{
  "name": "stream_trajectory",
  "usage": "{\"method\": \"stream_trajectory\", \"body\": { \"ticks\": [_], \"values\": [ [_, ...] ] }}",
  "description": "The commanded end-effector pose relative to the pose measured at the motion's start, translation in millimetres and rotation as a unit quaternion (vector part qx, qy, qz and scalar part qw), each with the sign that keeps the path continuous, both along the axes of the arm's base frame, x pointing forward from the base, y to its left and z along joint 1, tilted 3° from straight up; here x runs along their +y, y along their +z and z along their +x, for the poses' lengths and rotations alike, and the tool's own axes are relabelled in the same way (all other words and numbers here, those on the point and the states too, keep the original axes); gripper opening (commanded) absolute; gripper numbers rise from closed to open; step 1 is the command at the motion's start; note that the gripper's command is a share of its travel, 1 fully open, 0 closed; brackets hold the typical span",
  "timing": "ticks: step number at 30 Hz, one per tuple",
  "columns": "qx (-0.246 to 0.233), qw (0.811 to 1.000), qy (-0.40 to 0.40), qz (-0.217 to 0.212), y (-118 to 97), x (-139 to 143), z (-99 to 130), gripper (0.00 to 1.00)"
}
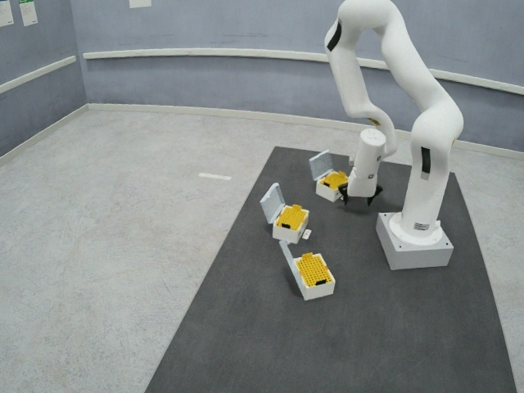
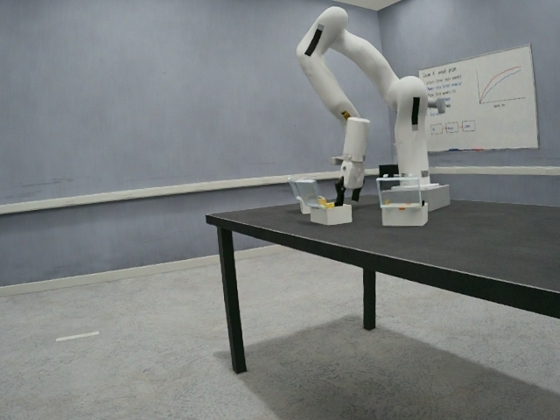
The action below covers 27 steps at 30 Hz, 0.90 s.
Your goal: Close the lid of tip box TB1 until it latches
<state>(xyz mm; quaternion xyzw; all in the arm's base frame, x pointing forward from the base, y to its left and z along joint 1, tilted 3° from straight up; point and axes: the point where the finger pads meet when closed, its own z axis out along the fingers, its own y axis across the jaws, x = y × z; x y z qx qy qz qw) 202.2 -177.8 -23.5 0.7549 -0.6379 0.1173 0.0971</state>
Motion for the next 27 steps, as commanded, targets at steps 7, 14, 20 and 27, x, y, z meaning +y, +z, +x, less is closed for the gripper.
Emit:
{"method": "stream_trajectory", "body": {
  "ticks": [7, 14, 20, 27],
  "values": [
    [0.0, 1.0, 0.0, 0.0, 0.2, -0.1, 0.2, 1.0],
    [0.0, 1.0, 0.0, 0.0, 0.2, -0.1, 0.2, 1.0],
    [0.0, 1.0, 0.0, 0.0, 20.1, 0.7, 0.0, 1.0],
    [0.0, 1.0, 0.0, 0.0, 55.1, 2.2, -0.3, 1.0]
  ]
}}
